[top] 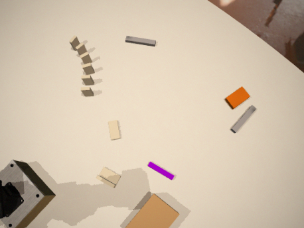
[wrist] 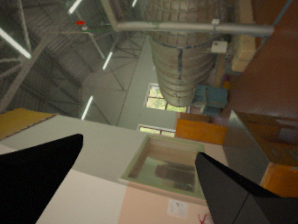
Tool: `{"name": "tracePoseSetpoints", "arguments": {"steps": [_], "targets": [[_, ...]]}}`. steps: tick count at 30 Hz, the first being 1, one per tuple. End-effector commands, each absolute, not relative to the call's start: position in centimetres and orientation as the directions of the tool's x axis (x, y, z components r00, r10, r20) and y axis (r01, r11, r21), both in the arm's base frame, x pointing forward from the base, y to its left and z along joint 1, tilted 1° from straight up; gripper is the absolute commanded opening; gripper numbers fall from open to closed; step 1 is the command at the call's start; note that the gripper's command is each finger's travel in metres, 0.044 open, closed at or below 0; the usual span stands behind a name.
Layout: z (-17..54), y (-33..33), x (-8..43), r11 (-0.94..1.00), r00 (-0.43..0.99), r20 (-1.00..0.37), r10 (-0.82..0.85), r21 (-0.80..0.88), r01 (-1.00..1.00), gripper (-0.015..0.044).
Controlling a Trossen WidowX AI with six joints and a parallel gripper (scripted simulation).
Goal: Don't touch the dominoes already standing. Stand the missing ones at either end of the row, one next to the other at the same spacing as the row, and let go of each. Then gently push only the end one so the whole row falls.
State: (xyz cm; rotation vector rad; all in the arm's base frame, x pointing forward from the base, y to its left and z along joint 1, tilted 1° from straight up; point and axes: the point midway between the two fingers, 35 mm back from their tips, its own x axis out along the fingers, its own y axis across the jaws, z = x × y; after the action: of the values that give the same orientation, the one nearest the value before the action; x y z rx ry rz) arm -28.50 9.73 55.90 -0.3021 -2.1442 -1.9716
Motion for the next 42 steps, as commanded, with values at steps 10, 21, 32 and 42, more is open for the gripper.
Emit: {"name": "tracePoseSetpoints", "arguments": {"steps": [10,21,32,42], "targets": [[48.8,27.0,-23.4,-0.129,-0.828,0.079,0.555,0.992,0.008,0.044],[42.2,37.2,-13.1,-0.116,-0.541,-0.121,0.832,0.917,-0.383,0.044],[35.5,41.3,1.6,0.141,-0.156,-0.317,0.936,0.739,-0.659,0.044],[28.7,39.2,15.5,0.437,0.157,-0.517,0.842,0.481,-0.76,0.044]]}}
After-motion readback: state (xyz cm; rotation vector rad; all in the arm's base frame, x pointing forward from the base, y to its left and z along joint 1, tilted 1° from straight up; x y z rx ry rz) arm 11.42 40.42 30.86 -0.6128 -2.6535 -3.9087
